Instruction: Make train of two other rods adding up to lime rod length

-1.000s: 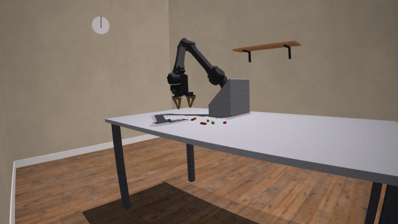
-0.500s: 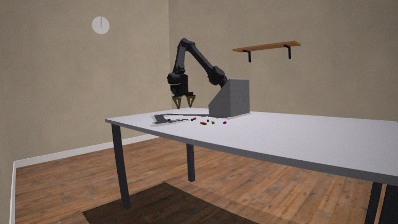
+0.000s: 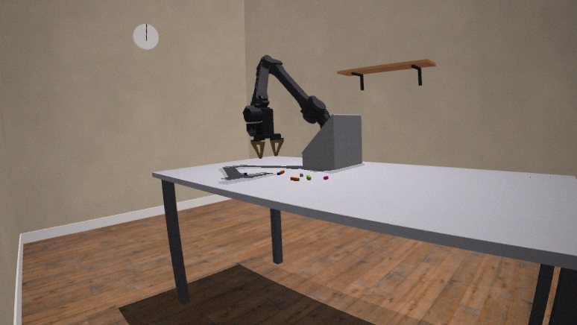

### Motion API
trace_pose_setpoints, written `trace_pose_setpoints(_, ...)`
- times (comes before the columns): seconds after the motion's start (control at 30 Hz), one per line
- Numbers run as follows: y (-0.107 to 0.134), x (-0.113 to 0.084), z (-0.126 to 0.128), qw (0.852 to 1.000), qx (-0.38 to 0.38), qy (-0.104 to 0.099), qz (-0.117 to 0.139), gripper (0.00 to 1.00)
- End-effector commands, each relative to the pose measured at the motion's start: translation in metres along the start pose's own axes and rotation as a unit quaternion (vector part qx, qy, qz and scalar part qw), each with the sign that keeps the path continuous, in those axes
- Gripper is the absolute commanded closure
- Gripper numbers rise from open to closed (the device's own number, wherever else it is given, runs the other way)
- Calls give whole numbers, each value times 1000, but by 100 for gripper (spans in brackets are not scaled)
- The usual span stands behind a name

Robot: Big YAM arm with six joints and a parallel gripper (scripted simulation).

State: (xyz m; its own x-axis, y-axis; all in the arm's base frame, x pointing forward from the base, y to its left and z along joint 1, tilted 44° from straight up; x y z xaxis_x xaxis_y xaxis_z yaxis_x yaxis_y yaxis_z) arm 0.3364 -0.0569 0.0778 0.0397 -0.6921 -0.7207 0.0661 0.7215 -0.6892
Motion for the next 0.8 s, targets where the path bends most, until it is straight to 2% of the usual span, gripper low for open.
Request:
trace_pose_setpoints(0.0,9,-8,11,997,-75,-14,0,0)
trace_pose_setpoints(0.07,5,-11,12,997,-69,-20,-1,0)
trace_pose_setpoints(0.1,12,-8,12,994,-110,-16,-1,0)
trace_pose_setpoints(0.2,6,-8,7,995,-103,-14,-1,0)
trace_pose_setpoints(0.23,17,-7,7,988,-154,-12,-1,0)
trace_pose_setpoints(0.37,14,-10,8,989,-149,-17,-1,0)
trace_pose_setpoints(0.4,20,-7,8,980,-197,-14,-1,0)
trace_pose_setpoints(0.53,15,-8,9,982,-189,-16,-2,0)
trace_pose_setpoints(0.57,24,-7,9,970,-242,-15,-2,0)
trace_pose_setpoints(0.73,23,-8,8,970,-241,-16,-2,0)
trace_pose_setpoints(0.77,29,-8,9,957,-289,-16,-3,0)
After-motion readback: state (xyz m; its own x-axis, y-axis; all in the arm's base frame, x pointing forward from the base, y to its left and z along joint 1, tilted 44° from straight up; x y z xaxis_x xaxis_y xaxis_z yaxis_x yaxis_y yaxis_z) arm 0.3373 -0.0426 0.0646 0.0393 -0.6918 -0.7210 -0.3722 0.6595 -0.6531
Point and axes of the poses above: the point where the finger pads meet when closed, its own x axis out along the fingers, its own z axis across the jaws, y = z × x, the point moved 10 cm from there along -x, back along the fingers, and after that the axes turned 9 degrees about x, right-handed, at the moved point
